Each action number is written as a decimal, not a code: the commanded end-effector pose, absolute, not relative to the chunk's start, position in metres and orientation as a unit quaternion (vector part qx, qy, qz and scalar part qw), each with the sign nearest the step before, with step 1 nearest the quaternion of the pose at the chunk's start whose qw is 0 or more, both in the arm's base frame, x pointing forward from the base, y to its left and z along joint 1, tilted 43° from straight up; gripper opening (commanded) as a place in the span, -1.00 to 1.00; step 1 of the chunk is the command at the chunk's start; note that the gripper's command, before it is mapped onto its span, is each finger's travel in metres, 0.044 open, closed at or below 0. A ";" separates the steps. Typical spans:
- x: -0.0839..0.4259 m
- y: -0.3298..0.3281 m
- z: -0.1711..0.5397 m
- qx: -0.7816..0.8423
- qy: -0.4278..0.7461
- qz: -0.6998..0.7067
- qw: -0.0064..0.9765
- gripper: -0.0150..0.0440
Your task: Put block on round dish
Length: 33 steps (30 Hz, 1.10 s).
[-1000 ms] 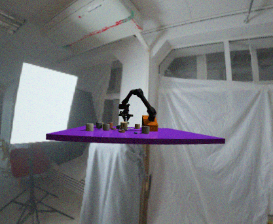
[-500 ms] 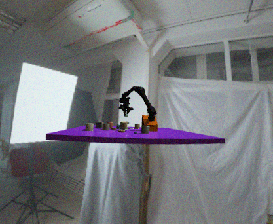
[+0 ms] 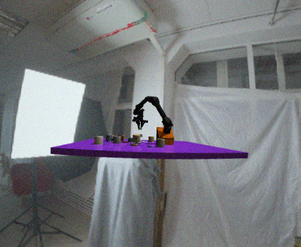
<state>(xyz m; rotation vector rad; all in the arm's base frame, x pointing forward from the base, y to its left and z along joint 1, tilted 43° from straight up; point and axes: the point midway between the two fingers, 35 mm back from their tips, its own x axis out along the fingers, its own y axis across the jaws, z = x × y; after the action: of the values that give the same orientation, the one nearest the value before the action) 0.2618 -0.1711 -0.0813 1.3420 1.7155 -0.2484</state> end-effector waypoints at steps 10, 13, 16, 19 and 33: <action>0.220 -0.177 -0.162 0.544 0.698 -0.097 0.455 -0.49; 0.211 -0.177 -0.180 0.542 0.699 -0.096 0.457 -0.49; 0.206 -0.177 -0.189 0.541 0.699 -0.096 0.458 -0.49; 0.206 -0.176 -0.190 0.541 0.699 -0.096 0.458 -0.49; 0.206 -0.148 -0.220 0.541 0.699 -0.095 0.458 -0.49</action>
<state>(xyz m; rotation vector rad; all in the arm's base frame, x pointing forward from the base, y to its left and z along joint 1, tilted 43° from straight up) 0.2058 -0.1493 -0.2184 1.3244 1.7299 -0.2303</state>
